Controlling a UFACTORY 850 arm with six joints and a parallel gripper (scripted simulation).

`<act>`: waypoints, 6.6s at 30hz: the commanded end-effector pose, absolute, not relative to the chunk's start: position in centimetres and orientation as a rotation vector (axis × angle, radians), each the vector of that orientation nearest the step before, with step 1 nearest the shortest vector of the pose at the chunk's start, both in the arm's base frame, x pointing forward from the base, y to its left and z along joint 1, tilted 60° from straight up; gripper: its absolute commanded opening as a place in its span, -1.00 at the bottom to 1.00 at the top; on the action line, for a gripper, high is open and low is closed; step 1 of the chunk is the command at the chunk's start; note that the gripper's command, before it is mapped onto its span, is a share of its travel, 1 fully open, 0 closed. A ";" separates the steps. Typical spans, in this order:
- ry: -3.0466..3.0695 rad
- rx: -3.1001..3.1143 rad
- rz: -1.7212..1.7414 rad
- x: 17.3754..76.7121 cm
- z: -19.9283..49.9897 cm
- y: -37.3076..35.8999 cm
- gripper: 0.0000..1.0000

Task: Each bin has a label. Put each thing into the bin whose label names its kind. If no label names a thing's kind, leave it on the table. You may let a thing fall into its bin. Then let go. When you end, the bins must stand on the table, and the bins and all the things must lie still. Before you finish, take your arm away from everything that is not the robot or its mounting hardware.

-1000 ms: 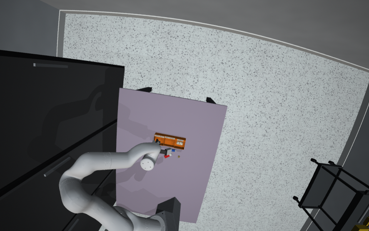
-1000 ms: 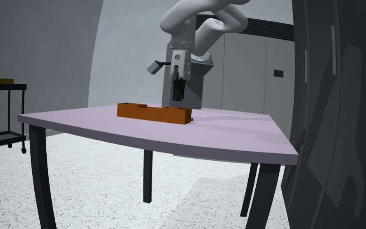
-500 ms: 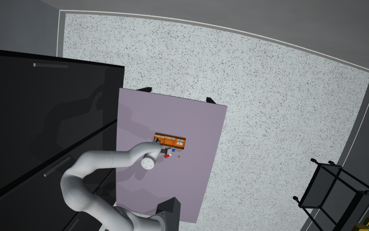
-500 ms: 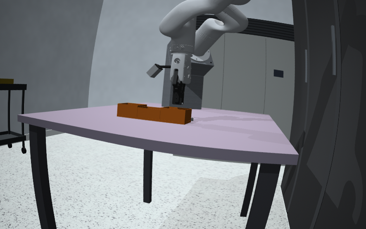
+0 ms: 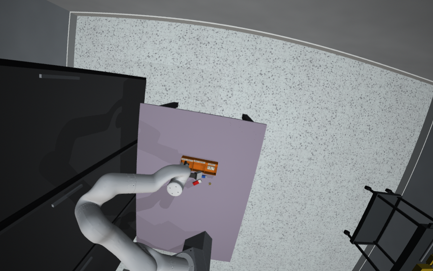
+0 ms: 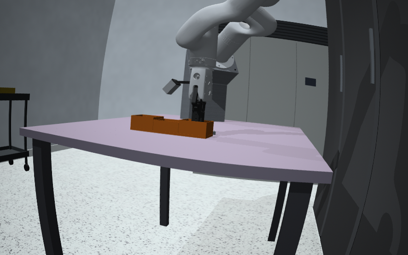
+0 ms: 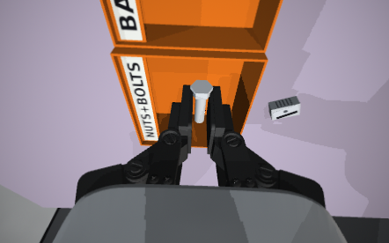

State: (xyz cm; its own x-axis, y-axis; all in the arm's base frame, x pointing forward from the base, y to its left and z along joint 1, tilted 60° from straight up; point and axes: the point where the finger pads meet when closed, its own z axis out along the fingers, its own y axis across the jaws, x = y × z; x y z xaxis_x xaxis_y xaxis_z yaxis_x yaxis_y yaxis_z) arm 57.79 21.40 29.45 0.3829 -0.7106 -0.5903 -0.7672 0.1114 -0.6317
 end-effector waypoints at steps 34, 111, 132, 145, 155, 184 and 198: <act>1.343 -1.611 0.068 58.5 28.8 22.3 -0.42; 2.020 -0.790 0.663 53.1 11.8 6.6 -0.39; 2.020 -0.790 0.663 53.1 12.5 7.1 -0.39; 2.020 -0.790 0.663 53.1 12.5 7.2 -0.39; 2.020 -0.790 0.663 53.1 12.5 7.2 -0.39; 2.020 -0.790 0.663 56.1 9.6 11.1 -0.39; 2.020 -0.790 0.663 56.6 9.1 11.9 -0.39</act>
